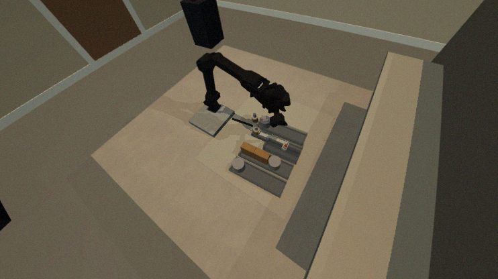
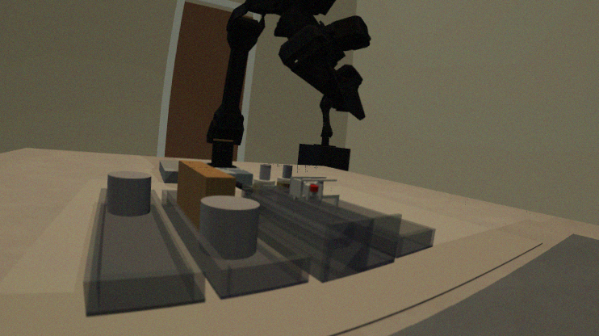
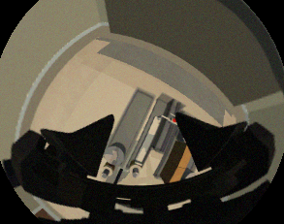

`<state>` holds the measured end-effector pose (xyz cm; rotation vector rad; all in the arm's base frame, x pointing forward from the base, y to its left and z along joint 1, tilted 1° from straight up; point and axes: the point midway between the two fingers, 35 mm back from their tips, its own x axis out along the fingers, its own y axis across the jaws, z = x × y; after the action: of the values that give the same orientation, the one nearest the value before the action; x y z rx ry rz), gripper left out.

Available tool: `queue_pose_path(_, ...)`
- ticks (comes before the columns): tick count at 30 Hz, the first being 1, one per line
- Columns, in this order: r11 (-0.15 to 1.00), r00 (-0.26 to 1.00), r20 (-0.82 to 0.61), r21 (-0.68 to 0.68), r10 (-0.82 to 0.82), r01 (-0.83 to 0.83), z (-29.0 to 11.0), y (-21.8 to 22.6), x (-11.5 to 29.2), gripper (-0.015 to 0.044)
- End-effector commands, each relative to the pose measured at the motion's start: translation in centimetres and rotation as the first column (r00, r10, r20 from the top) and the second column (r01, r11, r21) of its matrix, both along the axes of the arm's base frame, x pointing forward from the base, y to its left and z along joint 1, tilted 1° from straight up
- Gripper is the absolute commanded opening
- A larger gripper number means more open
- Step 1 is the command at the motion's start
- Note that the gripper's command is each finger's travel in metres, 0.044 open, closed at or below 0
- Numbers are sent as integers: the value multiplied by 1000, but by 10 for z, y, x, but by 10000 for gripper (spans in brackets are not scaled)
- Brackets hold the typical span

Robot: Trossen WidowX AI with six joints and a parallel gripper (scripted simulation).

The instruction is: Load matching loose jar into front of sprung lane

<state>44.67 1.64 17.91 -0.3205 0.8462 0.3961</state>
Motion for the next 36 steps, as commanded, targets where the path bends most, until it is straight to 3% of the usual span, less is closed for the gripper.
queue_pose_path(1,969,915,-332,15,-227,246,-30,20,-70,440)
queue_pose_path(6,907,759,-516,-97,-397,409,-43,27,-128,440)
queue_pose_path(10,854,646,-580,-197,-497,481,-45,27,-165,440)
queue_pose_path(21,851,640,-582,-203,-502,484,-45,28,-170,440)
queue_pose_path(26,851,640,-582,-203,-502,484,-85,27,-169,440)
queue_pose_path(36,851,640,-582,-203,-502,484,-95,28,-171,440)
